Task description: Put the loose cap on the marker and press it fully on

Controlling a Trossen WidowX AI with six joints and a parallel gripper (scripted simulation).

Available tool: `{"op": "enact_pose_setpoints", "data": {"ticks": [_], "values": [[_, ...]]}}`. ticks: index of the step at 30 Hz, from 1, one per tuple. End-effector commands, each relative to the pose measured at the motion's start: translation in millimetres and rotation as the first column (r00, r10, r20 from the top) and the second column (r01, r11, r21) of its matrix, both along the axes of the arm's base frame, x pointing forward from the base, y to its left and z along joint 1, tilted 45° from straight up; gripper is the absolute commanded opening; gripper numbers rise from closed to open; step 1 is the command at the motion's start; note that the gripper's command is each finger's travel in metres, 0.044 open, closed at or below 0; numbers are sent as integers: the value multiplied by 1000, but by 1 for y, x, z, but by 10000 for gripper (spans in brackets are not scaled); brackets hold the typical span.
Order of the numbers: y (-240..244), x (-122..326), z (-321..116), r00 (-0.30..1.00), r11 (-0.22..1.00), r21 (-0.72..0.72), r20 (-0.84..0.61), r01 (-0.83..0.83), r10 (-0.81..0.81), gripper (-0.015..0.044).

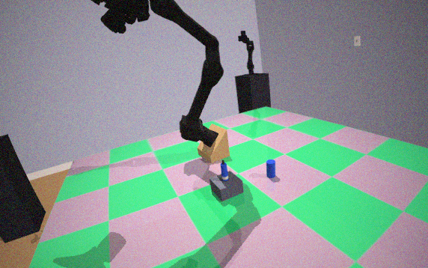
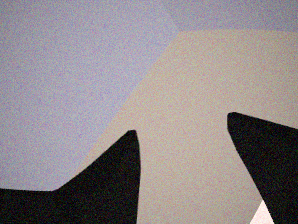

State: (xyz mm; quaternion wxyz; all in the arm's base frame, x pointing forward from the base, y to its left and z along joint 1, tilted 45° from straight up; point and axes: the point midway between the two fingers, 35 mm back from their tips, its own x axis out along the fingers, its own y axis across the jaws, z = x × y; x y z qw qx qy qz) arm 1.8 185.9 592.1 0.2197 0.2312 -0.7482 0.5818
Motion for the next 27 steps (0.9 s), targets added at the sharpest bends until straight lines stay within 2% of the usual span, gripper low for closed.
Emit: {"op": "enact_pose_setpoints", "data": {"ticks": [1, 6, 12, 16, 21, 27], "values": [[-51, -43, 8, 983, 984, 44, 74, -173, 170, 246], [-117, -69, 3, 945, 942, 135, 160, -307, 285, 246], [-170, -88, -2, 873, 875, 147, 251, -461, 418, 246], [-234, -96, -14, 763, 773, 150, 358, -617, 539, 246], [-315, -81, -38, 589, 609, 144, 497, -780, 637, 246], [-397, -30, -79, 379, 397, 130, 653, -909, 656, 246]]}}
